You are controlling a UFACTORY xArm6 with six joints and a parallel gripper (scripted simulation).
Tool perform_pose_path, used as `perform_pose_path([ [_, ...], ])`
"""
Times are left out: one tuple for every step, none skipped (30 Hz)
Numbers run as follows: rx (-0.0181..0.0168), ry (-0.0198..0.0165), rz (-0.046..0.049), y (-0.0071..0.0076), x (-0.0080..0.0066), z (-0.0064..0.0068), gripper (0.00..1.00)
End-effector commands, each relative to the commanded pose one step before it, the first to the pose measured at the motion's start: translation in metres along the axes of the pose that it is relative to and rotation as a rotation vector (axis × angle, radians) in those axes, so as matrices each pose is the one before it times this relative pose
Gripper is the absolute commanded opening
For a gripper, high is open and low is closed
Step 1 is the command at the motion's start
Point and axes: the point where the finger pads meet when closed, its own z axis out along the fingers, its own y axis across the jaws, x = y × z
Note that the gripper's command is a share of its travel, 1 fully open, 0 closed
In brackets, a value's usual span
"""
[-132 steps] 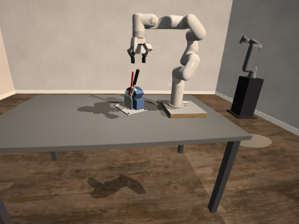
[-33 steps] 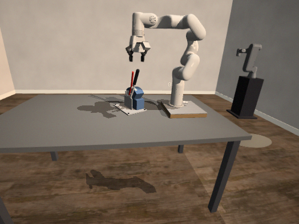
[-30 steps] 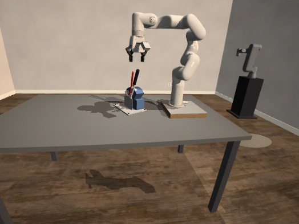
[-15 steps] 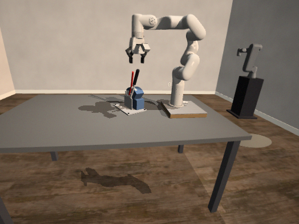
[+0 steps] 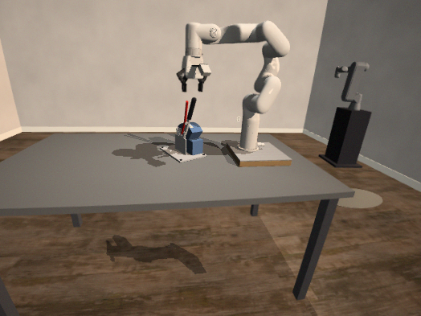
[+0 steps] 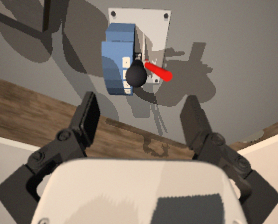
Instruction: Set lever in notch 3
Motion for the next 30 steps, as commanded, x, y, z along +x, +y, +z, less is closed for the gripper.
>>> perform_pose_path([
  [-0.00363,-0.00116,0.00002,0.00062,-0.00027,0.00133,1.0],
  [0.0,0.0,0.0,0.00001,-0.00002,0.00061,1.0],
  [0.0,0.0,0.0,0.00001,-0.00001,0.00057,1.0],
  [0.0,0.0,0.0,0.00001,-0.00001,0.00052,1.0],
  [0.0,0.0,0.0,0.0,-0.00001,0.00047,1.0],
  [0.0,0.0,0.0,0.0,-0.00001,0.00042,1.0],
  [0.0,0.0,0.0,0.0,-0.00001,0.00037,1.0],
  [0.0,0.0,0.0,0.0,-0.00001,0.00032,1.0],
  [0.0,0.0,0.0,0.0,-0.00001,0.00027,1.0],
  [0.0,0.0,0.0,0.0,-0.00001,0.00023,1.0],
  [0.0,0.0,0.0,0.0,0.0,0.00018,1.0],
  [0.0,0.0,0.0,0.0,0.0,0.00014,1.0],
  [0.0,0.0,0.0,0.0,0.0,0.0,1.0],
  [0.0,0.0,0.0,0.0,0.0,0.0,1.0],
  [0.0,0.0,0.0,0.0,0.0,0.00011,1.0],
  [0.0,0.0,0.0,0.0,0.0,0.00007,1.0],
  [0.0,0.0,0.0,0.0,0.0,0.00005,1.0],
  [0.0,0.0,0.0,0.0,0.0,0.00002,1.0],
  [0.0,0.0,0.0,0.0,0.0,0.00001,1.0],
  [0.0,0.0,0.0,0.0,0.0,0.0,1.0],
  [0.0,0.0,0.0,0.0,0.0,0.0,1.0],
  [0.0,0.0,0.0,0.0,0.0,0.0,1.0],
  [0.0,0.0,0.0,0.0,0.0,0.0,1.0],
  [0.0,0.0,0.0,0.0,0.0,0.0,1.0],
  [0.0,0.0,0.0,0.0,0.0,0.0,1.0],
  [0.0,0.0,0.0,0.0,0.0,0.0,1.0],
  [0.0,0.0,0.0,0.0,0.0,0.0,1.0],
  [0.0,0.0,0.0,0.0,0.0,0.0,1.0],
  [0.0,0.0,0.0,0.0,0.0,0.0,1.0],
  [0.0,0.0,0.0,0.0,0.0,0.0,1.0],
])
